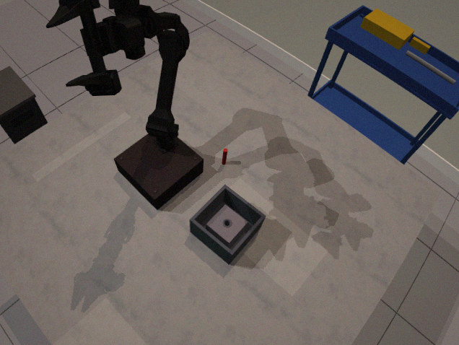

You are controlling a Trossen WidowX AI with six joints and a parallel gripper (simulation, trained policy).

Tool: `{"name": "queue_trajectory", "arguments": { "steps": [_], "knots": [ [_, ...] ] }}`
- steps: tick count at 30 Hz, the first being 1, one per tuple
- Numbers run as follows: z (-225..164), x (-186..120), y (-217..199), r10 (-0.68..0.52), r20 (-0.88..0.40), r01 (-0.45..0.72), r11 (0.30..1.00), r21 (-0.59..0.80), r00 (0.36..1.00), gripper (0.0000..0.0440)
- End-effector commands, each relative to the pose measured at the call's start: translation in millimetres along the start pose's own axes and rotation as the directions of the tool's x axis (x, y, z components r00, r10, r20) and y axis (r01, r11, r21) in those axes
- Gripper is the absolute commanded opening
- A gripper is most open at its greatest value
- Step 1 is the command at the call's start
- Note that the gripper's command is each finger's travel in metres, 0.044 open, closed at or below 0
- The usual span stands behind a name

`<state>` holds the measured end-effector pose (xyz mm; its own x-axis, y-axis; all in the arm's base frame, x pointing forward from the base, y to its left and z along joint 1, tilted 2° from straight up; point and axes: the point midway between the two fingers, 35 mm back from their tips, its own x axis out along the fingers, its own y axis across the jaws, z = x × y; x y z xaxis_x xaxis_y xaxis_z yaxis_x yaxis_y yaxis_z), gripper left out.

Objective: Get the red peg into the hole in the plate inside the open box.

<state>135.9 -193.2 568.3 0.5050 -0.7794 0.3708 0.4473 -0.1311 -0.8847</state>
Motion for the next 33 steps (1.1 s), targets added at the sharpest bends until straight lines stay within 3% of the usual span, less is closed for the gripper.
{"name": "queue_trajectory", "arguments": {
  "steps": [1,8,15,24,33],
  "knots": [
    [3.9,3.7,24.8,0.083,0.011,-0.084,0.993,0.088,0.996,0.0440],
    [16.4,3.9,71.8,0.243,0.046,-0.247,0.936,0.252,0.969,0.0440],
    [32.4,-4.4,118.4,0.400,0.088,-0.400,0.827,0.395,0.912,0.0440],
    [55.6,-28.0,175.9,0.588,0.139,-0.557,0.625,0.547,0.797,0.0440],
    [78.1,-66.5,228.6,0.752,0.173,-0.640,0.388,0.663,0.635,0.0440]
  ]
}}
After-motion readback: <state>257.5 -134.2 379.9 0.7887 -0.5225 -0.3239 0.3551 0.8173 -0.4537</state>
